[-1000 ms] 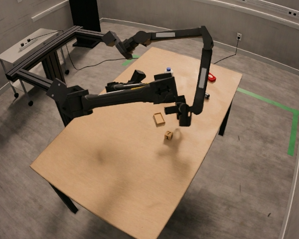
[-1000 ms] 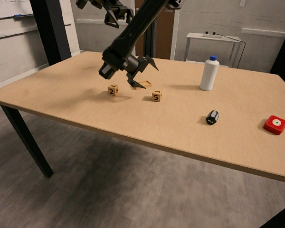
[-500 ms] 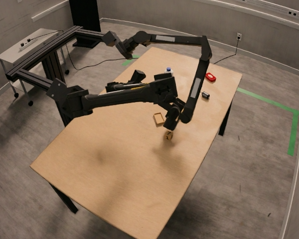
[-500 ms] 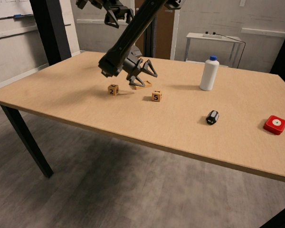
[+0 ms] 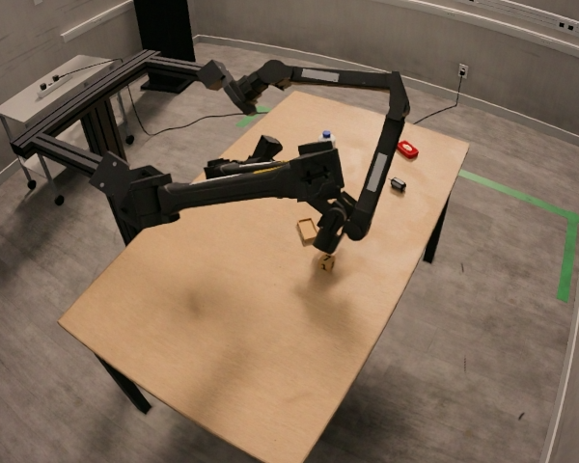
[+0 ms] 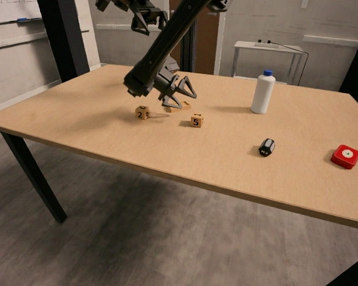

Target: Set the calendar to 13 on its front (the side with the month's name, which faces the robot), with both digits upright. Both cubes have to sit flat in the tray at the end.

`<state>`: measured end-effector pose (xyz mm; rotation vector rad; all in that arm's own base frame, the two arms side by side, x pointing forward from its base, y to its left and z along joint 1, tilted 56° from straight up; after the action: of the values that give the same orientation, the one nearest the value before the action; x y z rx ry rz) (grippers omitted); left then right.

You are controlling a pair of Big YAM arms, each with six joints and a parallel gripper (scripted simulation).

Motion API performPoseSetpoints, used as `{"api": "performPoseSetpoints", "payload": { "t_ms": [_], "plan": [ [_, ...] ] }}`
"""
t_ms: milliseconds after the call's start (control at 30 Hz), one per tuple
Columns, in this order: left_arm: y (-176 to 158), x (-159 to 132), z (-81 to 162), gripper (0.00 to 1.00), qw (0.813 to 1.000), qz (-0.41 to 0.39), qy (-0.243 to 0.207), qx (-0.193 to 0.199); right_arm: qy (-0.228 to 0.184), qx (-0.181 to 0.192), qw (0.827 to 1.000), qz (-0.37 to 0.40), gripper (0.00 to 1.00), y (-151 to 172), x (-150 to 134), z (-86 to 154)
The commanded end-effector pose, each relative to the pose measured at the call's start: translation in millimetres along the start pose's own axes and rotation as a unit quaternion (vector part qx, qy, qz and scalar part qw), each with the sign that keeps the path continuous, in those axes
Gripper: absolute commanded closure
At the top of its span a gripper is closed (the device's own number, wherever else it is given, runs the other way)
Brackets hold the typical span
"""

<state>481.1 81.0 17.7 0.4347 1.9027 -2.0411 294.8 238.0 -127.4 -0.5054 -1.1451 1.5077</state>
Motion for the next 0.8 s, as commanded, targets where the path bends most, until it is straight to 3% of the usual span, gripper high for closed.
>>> {"api": "performPoseSetpoints", "payload": {
  "t_ms": [0, 67, 100, 167, 233, 267, 367, 567, 733, 767],
  "plan": [
    [-7, -6, 8, 0.11, 1.0, 0.01, 0.006, 0.004, -0.007, -0.008, 1.0, -0.005, 0.0, -4, 5, 0],
    [-5, -3, 12, 0.34, 0.999, 0.051, 0.007, 0.009, -0.007, -0.008, 1.0, -0.005, 0.0, -4, 5, 0],
    [-4, -2, 14, 0.36, 0.996, 0.084, 0.005, 0.013, -0.007, -0.008, 1.0, -0.005, 0.0, -4, 5, 0],
    [-1, 3, 17, 0.36, 0.987, 0.16, -0.005, 0.02, -0.007, -0.008, 1.0, -0.005, 0.0, -4, 5, 0],
    [-1, 3, 17, 0.36, 0.987, 0.16, -0.005, 0.02, -0.007, -0.008, 1.0, -0.005, 0.0, -4, 5, 0],
    [0, 7, 10, 0.36, 0.98, 0.196, -0.017, 0.019, -0.007, -0.008, 1.0, -0.005, 0.0, -4, 5, 0],
    [6, 12, 21, 0.36, 0.959, 0.279, -0.028, 0.035, -0.007, -0.008, 1.0, -0.005, 0.0, -4, 5, 0],
    [16, 22, 30, 0.36, 0.9, 0.427, -0.062, 0.057, -0.007, -0.008, 1.0, -0.005, 0.0, -4, 5, 0],
    [25, 27, 35, 0.36, 0.837, 0.535, -0.093, 0.071, -0.007, -0.008, 1.0, -0.005, 0.0, -4, 5, 0],
    [25, 27, 35, 0.36, 0.837, 0.535, -0.093, 0.071, -0.007, -0.008, 1.0, -0.005, 0.0, -4, 5, 0]
  ]
}}
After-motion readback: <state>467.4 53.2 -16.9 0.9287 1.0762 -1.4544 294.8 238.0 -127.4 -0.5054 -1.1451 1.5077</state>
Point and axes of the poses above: on each arm, the point where the finger pads meet when closed, its own z axis back along the fingers, its own y axis across the jaws, x = y × z, the point moved 3 cm from there along z, back along the fingers, and after that the axes turned 8 degrees about z, right-handed, at the moved point
